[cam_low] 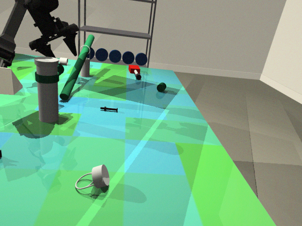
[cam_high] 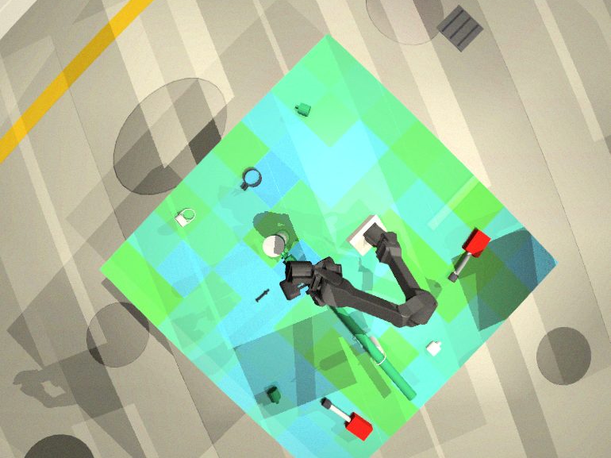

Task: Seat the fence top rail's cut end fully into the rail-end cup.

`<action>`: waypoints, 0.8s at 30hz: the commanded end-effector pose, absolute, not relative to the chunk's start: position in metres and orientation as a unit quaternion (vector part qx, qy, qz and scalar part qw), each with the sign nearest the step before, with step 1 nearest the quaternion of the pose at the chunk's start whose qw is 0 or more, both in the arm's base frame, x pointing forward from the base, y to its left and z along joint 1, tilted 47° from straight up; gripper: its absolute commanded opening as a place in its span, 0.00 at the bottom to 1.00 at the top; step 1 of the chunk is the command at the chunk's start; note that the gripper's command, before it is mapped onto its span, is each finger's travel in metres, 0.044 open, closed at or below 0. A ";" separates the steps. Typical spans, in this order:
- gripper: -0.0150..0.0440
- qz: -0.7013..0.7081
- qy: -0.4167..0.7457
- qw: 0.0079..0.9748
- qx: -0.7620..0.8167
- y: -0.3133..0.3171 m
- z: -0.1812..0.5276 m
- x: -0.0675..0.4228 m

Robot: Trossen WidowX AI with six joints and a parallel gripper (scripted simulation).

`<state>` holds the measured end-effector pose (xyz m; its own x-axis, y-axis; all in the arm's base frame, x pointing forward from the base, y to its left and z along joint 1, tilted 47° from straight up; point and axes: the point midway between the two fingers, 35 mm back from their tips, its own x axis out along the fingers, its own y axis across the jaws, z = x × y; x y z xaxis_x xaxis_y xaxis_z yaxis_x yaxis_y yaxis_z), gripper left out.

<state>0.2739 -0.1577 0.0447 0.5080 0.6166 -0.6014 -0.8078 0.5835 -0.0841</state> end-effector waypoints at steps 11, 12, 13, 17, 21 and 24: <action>1.00 0.238 0.433 0.809 0.317 -0.143 0.169 0.262; 1.00 0.237 0.434 0.808 0.320 -0.143 0.170 0.262; 1.00 0.237 0.434 0.808 0.320 -0.143 0.170 0.262; 1.00 0.237 0.434 0.808 0.320 -0.143 0.170 0.262; 1.00 0.237 0.434 0.808 0.320 -0.143 0.170 0.262; 1.00 0.237 0.434 0.808 0.320 -0.143 0.170 0.262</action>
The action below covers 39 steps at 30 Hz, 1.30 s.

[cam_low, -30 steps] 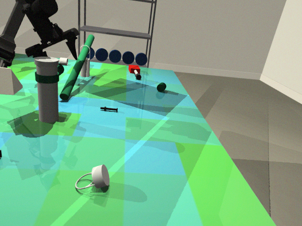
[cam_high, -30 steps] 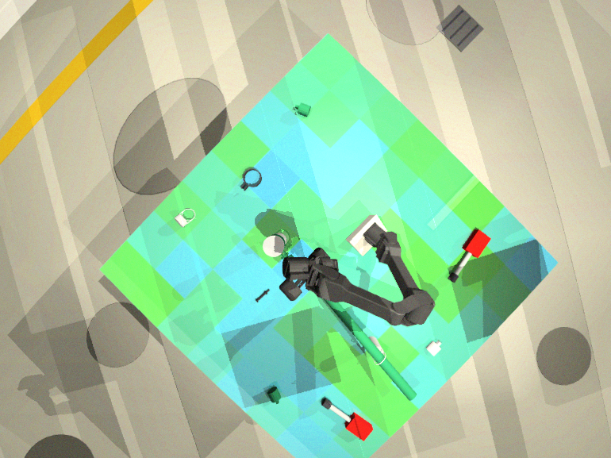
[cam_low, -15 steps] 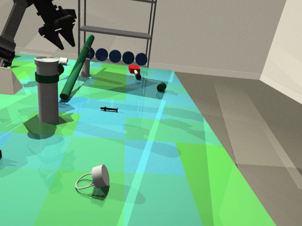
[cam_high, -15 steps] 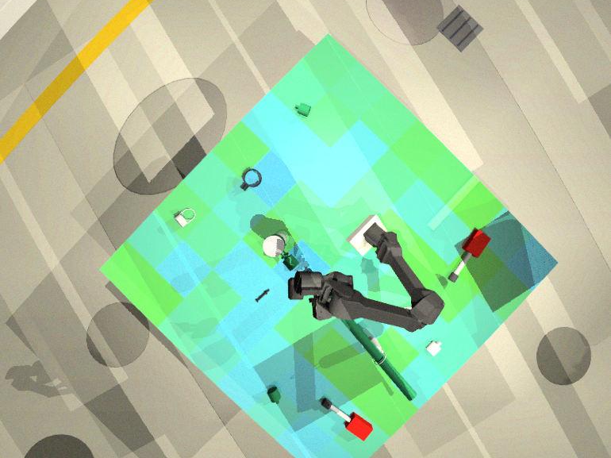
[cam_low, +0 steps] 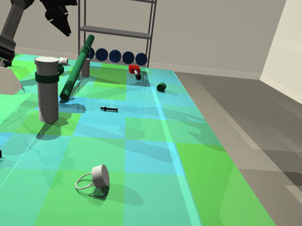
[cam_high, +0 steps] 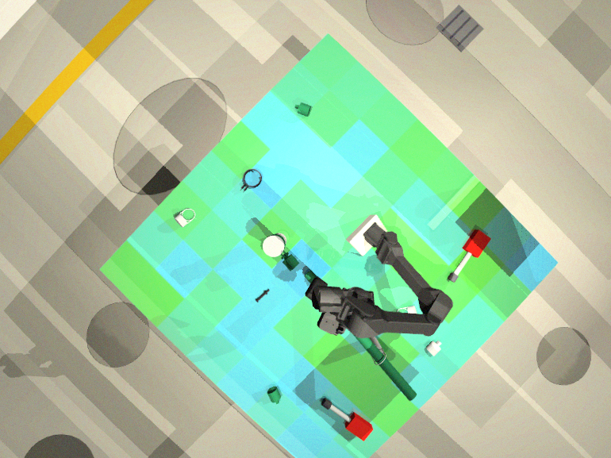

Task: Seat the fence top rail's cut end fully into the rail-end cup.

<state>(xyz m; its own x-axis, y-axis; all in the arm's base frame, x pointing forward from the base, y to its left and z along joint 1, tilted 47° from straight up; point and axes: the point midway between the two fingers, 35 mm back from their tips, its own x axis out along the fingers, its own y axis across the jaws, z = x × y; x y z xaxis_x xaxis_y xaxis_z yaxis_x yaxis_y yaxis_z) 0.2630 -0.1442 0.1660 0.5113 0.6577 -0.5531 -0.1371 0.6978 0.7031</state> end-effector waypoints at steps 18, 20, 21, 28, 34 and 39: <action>1.00 0.643 0.276 0.672 -0.242 -0.027 0.139 0.278; 1.00 0.643 0.276 0.672 -0.242 -0.027 0.139 0.278; 1.00 0.643 0.276 0.672 -0.242 -0.027 0.139 0.278; 1.00 0.643 0.276 0.672 -0.242 -0.027 0.139 0.278; 1.00 0.643 0.276 0.672 -0.242 -0.027 0.139 0.278; 1.00 0.643 0.276 0.672 -0.242 -0.008 0.121 0.279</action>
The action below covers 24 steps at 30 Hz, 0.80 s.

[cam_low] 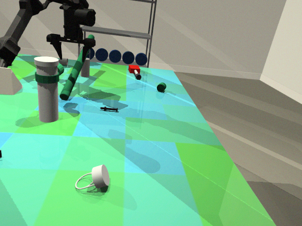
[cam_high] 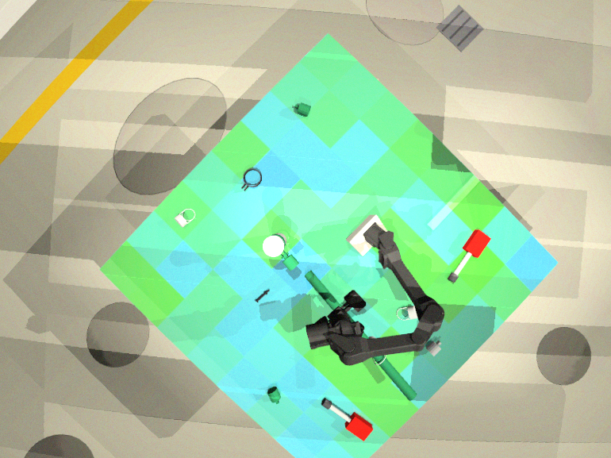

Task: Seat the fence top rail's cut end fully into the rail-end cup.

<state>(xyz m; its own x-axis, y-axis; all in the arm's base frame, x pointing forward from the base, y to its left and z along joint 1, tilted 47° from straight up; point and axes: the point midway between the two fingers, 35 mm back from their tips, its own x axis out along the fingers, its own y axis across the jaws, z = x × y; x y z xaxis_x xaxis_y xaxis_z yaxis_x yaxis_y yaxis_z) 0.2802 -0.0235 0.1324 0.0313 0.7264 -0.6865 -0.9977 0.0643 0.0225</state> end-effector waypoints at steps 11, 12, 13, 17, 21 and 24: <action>1.00 0.643 0.275 0.672 -0.242 0.009 0.105 0.279; 1.00 0.643 0.275 0.673 -0.242 0.009 0.105 0.279; 1.00 0.643 0.275 0.673 -0.242 0.010 0.105 0.279; 1.00 0.643 0.276 0.672 -0.242 0.012 0.102 0.280; 1.00 0.643 0.276 0.672 -0.243 0.017 0.098 0.280; 1.00 0.642 0.276 0.672 -0.243 0.020 0.094 0.281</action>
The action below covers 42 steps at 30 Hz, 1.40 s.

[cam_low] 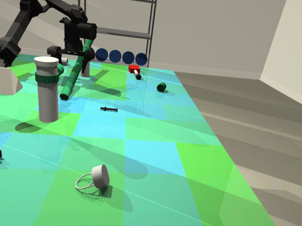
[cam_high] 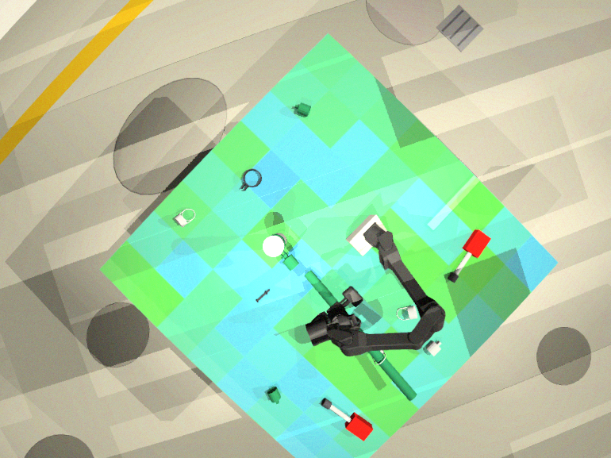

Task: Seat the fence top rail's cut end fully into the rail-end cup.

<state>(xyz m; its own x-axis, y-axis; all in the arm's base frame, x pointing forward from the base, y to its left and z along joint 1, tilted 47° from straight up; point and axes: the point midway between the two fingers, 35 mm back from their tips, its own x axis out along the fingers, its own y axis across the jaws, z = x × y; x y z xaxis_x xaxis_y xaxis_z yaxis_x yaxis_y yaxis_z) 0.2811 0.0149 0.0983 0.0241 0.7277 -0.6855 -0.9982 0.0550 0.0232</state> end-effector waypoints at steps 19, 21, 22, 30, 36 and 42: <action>1.00 0.642 0.275 0.673 -0.242 0.043 0.073 0.281; 1.00 0.643 0.275 0.673 -0.242 0.045 0.071 0.281; 1.00 0.643 0.275 0.673 -0.242 0.047 0.070 0.281; 0.96 0.643 0.274 0.673 -0.242 0.053 0.065 0.280; 0.69 0.643 0.274 0.673 -0.242 0.053 0.065 0.280; 0.55 0.643 0.274 0.673 -0.242 0.053 0.065 0.280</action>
